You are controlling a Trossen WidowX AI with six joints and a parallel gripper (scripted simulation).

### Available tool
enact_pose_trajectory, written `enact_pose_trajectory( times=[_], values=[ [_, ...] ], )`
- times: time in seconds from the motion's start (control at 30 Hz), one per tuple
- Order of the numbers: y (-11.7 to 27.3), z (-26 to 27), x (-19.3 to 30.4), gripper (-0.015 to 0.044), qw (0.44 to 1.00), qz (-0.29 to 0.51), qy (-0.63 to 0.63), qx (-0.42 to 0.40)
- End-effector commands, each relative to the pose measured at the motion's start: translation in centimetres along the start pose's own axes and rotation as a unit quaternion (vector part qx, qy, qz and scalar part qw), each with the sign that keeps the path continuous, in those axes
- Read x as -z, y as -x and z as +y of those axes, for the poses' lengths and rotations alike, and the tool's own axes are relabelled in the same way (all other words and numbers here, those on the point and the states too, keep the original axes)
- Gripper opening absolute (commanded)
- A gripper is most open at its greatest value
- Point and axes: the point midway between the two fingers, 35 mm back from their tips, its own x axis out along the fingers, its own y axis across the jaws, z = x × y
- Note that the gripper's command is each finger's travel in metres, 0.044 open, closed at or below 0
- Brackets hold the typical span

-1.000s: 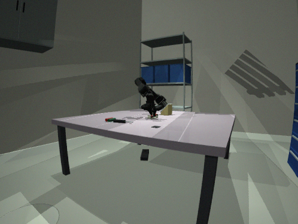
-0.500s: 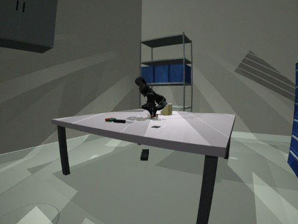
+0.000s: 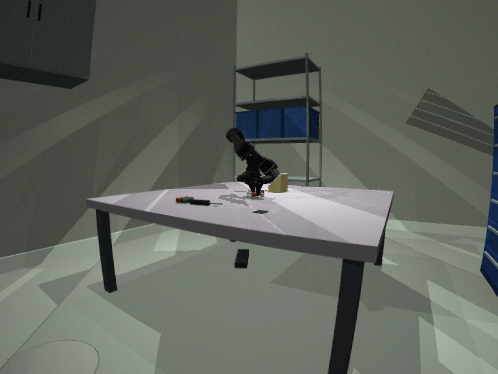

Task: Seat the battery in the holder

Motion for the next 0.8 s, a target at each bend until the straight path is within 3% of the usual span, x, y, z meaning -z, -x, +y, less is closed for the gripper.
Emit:
enact_pose_trajectory(
  times=[0.0, 0.77],
  values=[
    [-0.09, -0.24, -0.14, 0.007, 1.0, -0.016, -0.006, 0.001],
    [-0.3, -0.35, 0.46, 0.007, 0.998, -0.054, -0.007, -0.002]
  ],
)
